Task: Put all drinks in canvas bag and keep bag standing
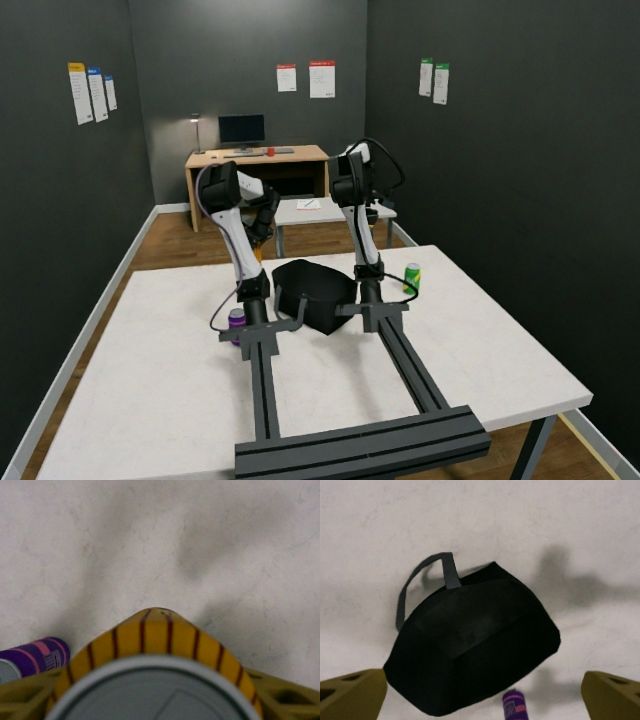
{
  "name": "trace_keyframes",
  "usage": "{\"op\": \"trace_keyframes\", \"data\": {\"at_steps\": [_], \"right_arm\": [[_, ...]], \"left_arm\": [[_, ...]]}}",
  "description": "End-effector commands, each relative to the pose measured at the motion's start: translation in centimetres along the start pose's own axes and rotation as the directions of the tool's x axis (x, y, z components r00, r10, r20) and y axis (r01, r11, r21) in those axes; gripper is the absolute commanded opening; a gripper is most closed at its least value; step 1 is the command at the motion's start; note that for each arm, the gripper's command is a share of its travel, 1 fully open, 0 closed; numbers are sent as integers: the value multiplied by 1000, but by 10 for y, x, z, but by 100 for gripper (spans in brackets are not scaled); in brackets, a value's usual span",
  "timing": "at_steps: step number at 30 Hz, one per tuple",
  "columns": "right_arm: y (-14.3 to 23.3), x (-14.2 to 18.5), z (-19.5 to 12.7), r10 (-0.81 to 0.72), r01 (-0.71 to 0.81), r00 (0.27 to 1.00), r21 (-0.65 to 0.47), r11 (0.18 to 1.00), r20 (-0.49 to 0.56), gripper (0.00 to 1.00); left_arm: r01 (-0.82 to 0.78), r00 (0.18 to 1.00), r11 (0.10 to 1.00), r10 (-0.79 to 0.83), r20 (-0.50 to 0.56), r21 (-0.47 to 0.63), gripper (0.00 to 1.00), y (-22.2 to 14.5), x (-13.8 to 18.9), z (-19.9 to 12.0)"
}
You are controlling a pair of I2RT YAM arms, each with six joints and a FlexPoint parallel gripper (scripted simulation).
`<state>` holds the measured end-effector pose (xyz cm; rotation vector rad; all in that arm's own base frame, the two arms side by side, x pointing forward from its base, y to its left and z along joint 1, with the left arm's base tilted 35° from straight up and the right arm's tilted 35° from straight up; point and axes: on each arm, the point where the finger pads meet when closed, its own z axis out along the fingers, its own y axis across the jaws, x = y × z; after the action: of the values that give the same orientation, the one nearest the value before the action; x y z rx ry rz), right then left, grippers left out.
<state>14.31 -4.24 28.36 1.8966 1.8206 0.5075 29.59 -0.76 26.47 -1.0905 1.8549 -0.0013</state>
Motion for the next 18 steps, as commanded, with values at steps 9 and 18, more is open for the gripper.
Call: {"op": "trace_keyframes", "data": {"at_steps": [9, 18], "right_arm": [[8, -1, -8, -10, 11, 1000, -30, 1000, 19, 100], [8, -1, -8, -10, 11, 1000, -30, 1000, 19, 100]], "left_arm": [[61, 996, 996, -65, 55, 64, 67, -8, -21, -17], [34, 998, 999, -34, 47, 0, 67, -11, 0, -10]]}}
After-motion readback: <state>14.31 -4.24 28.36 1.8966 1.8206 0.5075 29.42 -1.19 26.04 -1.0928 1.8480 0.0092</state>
